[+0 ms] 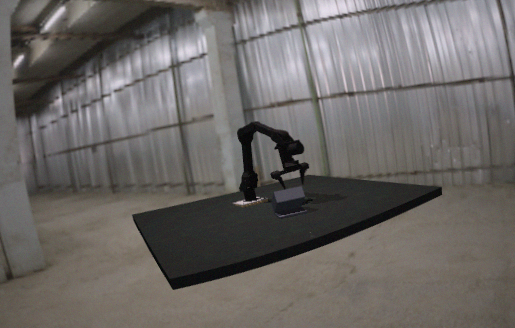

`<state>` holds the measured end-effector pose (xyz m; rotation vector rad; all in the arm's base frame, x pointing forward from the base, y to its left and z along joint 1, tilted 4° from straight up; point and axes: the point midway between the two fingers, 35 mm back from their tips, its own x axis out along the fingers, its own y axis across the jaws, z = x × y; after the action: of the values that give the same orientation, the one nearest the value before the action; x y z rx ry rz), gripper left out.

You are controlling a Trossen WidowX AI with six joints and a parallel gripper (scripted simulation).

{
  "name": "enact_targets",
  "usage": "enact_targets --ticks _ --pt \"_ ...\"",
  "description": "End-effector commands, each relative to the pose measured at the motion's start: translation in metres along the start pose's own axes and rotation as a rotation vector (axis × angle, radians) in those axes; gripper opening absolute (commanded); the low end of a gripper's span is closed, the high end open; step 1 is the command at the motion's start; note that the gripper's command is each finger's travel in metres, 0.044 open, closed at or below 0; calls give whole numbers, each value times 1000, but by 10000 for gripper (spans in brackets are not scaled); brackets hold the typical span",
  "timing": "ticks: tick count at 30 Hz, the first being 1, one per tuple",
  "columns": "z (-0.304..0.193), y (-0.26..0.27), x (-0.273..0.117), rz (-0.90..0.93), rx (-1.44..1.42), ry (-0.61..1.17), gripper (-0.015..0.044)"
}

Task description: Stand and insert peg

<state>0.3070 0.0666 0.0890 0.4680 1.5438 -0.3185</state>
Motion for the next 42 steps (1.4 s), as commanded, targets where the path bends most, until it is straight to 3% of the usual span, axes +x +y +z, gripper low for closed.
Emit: enact_targets --ticks 1,42 --pt "-14 -9 2 -93 77 4 440" --pt "-15 -15 56 -108 90 4 440"
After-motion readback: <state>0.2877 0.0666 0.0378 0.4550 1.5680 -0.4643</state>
